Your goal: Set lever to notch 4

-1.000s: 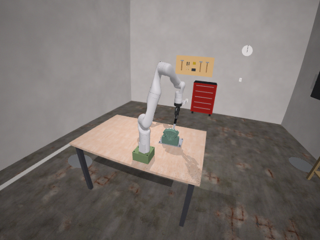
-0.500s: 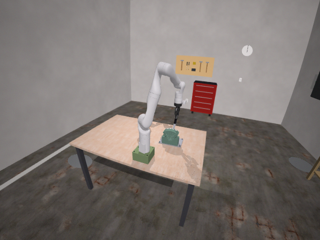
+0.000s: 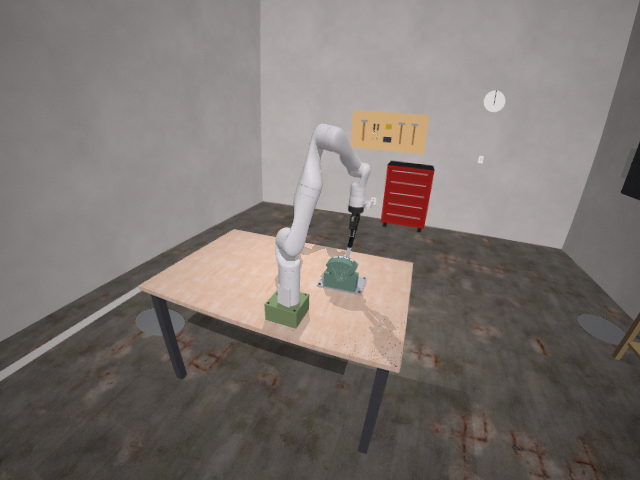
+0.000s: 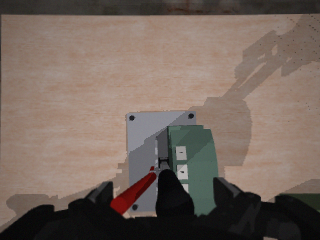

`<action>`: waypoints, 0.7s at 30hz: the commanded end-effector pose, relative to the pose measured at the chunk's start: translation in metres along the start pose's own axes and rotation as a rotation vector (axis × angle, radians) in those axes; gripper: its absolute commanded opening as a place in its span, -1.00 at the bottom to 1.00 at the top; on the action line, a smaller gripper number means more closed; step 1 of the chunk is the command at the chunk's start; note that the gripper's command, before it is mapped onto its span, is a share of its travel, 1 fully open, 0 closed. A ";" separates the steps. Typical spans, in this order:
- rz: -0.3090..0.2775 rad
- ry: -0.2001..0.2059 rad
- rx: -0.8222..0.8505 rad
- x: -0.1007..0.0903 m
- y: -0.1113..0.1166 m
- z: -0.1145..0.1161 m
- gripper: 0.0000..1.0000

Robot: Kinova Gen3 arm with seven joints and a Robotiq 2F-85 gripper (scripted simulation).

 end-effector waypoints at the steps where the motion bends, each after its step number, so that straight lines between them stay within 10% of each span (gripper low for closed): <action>1: 0.001 0.002 0.000 -0.001 0.000 0.000 0.96; 5: 0.001 0.002 0.000 -0.001 0.000 0.000 0.96; 6: 0.001 0.002 0.000 -0.001 0.000 0.000 -1.00; 21: 0.001 0.002 0.000 -0.001 0.000 0.000 -1.00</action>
Point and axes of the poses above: the point where the finger pads meet when closed, its own x axis out along the fingers, its own z axis across the jaws, y = z × x, the point moved 6 cm from there along -x, back along the fingers, and after that the axes turned 2 degrees about -x, right-handed, at the moved point
